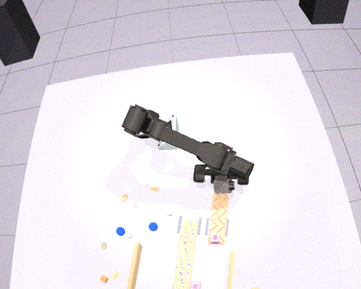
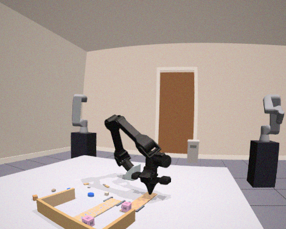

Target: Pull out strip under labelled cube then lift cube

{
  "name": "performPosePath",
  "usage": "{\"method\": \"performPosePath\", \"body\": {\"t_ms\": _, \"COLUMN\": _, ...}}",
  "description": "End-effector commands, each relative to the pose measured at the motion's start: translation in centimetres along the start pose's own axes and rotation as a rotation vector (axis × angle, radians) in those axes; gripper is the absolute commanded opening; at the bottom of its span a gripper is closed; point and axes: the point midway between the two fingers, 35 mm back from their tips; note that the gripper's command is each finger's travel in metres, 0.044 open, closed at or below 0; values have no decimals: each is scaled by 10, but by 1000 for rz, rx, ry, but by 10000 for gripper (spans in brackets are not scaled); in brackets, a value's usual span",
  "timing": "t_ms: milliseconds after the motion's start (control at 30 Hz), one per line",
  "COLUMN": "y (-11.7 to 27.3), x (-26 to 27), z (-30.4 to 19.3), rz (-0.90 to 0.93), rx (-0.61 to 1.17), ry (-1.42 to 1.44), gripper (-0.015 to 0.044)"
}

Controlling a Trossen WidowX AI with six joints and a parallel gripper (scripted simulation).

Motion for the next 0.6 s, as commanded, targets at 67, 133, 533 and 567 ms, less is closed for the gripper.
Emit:
{"method": "performPosePath", "body": {"t_ms": 67, "y": 39, "x": 1, "z": 2, "rz": -10, "rx": 18, "ry": 3, "gripper": 0}}
{"method": "performPosePath", "body": {"t_ms": 133, "y": 41, "x": 1, "z": 2, "rz": -11, "rx": 19, "ry": 3, "gripper": 0}}
{"method": "performPosePath", "body": {"t_ms": 533, "y": 40, "x": 8, "z": 31, "rz": -10, "rx": 18, "ry": 137, "gripper": 210}}
{"method": "performPosePath", "body": {"t_ms": 567, "y": 40, "x": 9, "z": 35, "rz": -10, "rx": 18, "ry": 137, "gripper": 236}}
Point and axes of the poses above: the point midway between the two fingers, 35 mm back from their tips, its own y axis back along the fingers, its own x axis across the jaws, z = x × y, and after that the axes turned 15 degrees about -y, right-handed
